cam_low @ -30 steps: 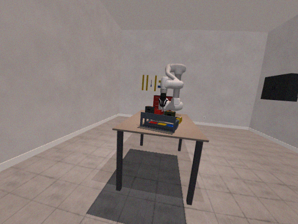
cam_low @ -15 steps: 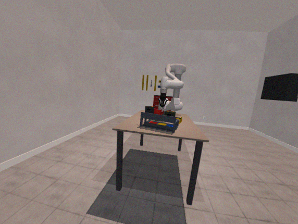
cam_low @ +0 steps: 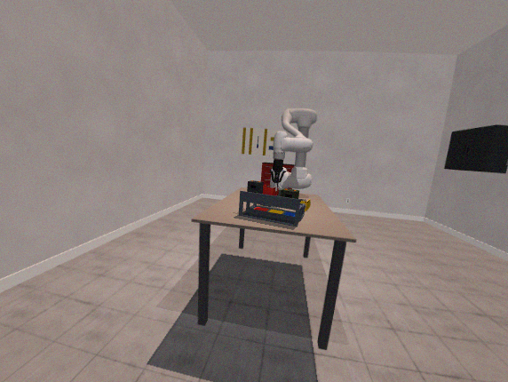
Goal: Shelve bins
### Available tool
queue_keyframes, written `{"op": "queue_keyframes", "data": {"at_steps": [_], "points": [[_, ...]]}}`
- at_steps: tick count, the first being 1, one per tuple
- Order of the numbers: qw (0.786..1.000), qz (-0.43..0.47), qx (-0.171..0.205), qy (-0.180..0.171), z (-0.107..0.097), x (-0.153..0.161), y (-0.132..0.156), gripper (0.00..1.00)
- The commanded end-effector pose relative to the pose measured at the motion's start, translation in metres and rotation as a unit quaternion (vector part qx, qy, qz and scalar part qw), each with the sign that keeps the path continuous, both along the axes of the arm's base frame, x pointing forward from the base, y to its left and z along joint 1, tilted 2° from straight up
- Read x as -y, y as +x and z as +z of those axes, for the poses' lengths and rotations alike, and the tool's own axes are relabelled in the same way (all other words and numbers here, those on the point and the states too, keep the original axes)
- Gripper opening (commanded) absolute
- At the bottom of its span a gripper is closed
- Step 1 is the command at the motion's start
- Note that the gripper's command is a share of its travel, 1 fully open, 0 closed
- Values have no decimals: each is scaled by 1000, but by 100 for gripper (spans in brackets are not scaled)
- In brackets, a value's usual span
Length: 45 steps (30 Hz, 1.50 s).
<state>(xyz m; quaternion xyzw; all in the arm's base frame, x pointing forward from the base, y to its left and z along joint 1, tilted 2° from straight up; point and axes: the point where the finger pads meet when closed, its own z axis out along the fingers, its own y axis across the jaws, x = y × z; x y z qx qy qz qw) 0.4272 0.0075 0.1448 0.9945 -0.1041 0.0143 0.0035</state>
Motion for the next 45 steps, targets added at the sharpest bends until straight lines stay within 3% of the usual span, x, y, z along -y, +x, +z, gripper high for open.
{"op": "queue_keyframes", "data": {"at_steps": [1, 19, 45], "points": [[1000, 0, 0, 0, -3, 1, 2, 10], [1000, 0, 0, 0, -45, 7, 32, 10], [1000, 0, 0, 0, -52, 8, 38, 10]]}}
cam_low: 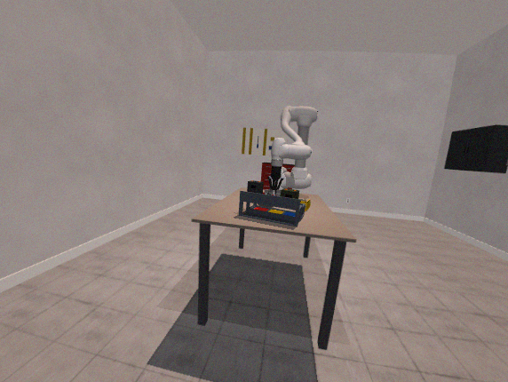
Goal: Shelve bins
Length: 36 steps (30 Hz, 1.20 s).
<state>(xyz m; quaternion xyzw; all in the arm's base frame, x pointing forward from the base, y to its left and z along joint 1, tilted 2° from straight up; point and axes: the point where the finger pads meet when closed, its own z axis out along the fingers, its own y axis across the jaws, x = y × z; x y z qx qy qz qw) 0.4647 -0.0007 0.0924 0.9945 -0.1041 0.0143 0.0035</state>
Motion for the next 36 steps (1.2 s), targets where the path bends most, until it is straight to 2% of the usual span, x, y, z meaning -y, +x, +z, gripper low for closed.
{"op": "queue_keyframes", "data": {"at_steps": [1, 11, 25, 36], "points": [[1000, 0, 0, 0, 0, 0, 0, 10], [1000, 0, -11, 2, 1, 0, 1, 10], [998, 0, -65, 13, 6, 1, 6, 10], [996, 0, -90, 18, 8, 2, 8, 10]]}}
